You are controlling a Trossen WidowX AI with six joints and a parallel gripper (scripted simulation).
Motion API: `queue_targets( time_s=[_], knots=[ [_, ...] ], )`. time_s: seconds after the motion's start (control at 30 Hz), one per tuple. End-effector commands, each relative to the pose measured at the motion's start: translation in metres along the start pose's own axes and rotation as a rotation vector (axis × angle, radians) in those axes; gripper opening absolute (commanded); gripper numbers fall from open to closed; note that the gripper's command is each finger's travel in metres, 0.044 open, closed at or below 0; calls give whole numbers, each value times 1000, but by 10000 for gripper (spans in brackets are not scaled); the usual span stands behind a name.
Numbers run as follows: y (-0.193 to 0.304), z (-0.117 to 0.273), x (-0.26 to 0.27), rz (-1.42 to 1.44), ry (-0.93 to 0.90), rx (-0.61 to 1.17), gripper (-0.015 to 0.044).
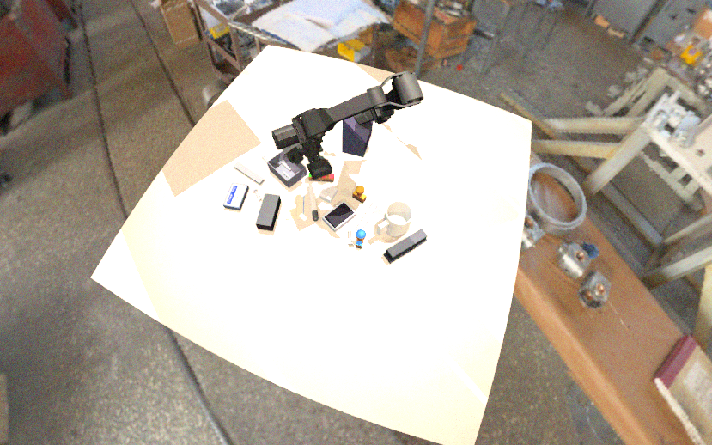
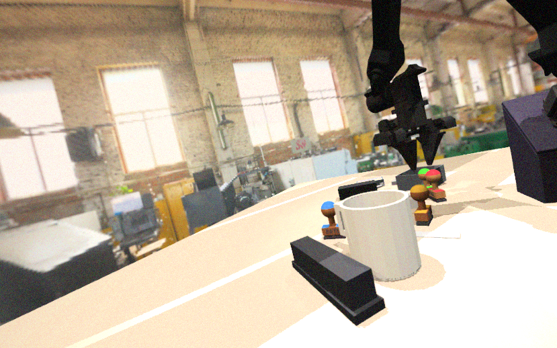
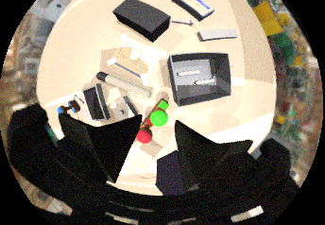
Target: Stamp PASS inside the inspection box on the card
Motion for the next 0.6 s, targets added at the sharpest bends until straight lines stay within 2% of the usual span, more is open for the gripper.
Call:
queue_targets(
  time_s=[0.0, 0.57],
  knots=[
    [1, -7, 0, -7, -3, 3, 217],
    [2, -35, -1, -6, -5, 6, 217]
  ],
)
Point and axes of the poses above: the point midway between the two fingers, 35 mm back from their tips, its own z axis back along the fingers, its own x axis across the jaws, y = z × x, the point moved 2 cm from there along z, back along the fingers, and after that the axes turned 9 degrees about -z, right-handed, at the moved point
